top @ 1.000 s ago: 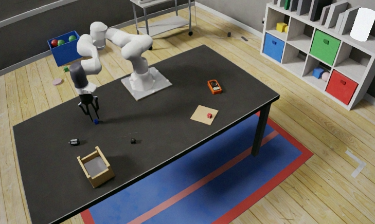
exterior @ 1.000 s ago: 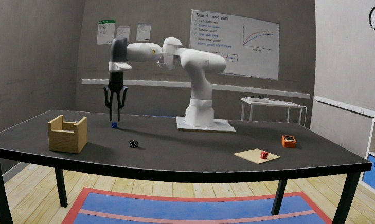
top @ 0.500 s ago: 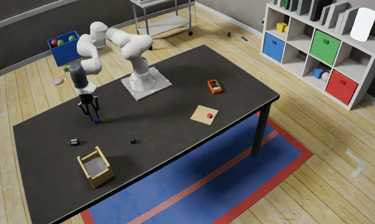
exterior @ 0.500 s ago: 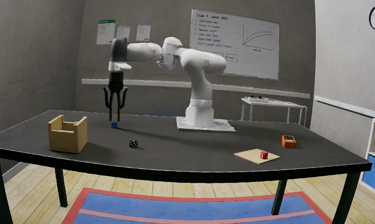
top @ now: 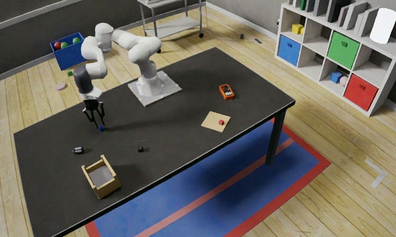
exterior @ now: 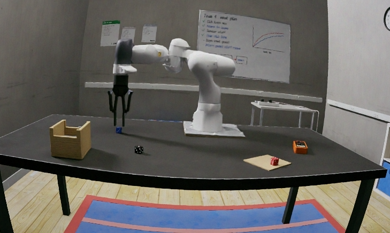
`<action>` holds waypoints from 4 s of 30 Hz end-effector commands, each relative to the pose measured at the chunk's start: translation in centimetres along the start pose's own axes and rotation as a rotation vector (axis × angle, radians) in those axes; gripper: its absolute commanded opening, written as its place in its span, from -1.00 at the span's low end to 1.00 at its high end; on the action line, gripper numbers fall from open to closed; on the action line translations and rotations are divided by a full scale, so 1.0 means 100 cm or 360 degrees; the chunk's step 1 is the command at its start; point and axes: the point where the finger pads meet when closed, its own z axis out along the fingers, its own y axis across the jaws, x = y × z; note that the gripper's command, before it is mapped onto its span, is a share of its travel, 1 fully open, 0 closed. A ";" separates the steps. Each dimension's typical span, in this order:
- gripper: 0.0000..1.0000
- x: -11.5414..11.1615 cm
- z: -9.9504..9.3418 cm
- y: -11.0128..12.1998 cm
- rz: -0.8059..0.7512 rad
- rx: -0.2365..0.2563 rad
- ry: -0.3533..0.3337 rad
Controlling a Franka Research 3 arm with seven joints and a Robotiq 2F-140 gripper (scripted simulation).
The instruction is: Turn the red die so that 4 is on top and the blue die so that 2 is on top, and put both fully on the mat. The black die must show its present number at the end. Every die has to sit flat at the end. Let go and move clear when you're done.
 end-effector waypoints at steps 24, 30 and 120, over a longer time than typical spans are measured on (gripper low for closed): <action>-0.36 0.002 0.000 -0.001 0.0005 -0.0002 0.0001; -0.36 0.002 0.000 -0.001 0.0005 -0.0002 0.0001; -0.57 0.002 0.032 0.000 0.0005 -0.0002 0.0001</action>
